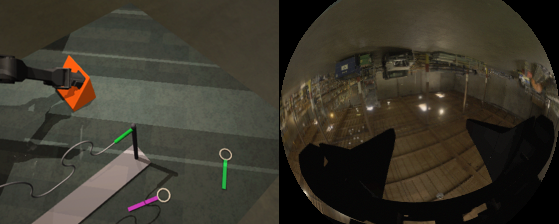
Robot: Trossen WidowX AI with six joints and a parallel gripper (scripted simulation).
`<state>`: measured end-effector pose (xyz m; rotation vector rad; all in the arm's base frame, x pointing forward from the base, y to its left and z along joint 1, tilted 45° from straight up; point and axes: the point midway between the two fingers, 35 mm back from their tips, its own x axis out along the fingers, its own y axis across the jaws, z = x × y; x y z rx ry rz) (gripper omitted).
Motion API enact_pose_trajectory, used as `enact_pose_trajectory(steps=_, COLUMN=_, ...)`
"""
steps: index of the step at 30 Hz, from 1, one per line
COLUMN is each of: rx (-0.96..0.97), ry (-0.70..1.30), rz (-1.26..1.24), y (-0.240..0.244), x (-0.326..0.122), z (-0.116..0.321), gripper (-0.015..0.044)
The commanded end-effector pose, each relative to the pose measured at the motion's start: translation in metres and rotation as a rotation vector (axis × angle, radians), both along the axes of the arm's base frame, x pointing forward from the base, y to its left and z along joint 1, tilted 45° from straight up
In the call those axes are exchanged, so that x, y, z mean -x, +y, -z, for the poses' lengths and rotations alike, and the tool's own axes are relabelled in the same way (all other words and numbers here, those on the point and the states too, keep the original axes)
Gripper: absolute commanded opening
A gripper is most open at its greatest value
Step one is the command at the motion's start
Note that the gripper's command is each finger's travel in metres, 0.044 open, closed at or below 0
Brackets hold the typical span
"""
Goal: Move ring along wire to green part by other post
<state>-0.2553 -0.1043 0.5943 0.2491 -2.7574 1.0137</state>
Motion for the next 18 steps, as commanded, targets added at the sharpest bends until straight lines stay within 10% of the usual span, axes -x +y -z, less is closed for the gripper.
enact_pose_trajectory(steps=1, rx=0.001, ry=0.0, rz=-0.003, y=-0.001, x=0.0, z=0.0, gripper=0.0374)
enact_pose_trajectory(steps=9, rx=0.064, ry=0.004, rz=-0.222, y=-0.055, x=-0.008, z=-0.001, gripper=0.0164)
enact_pose_trajectory(steps=18, rx=0.17, ry=-0.04, rz=-0.539, y=-0.13, x=-0.025, z=0.007, gripper=0.016)
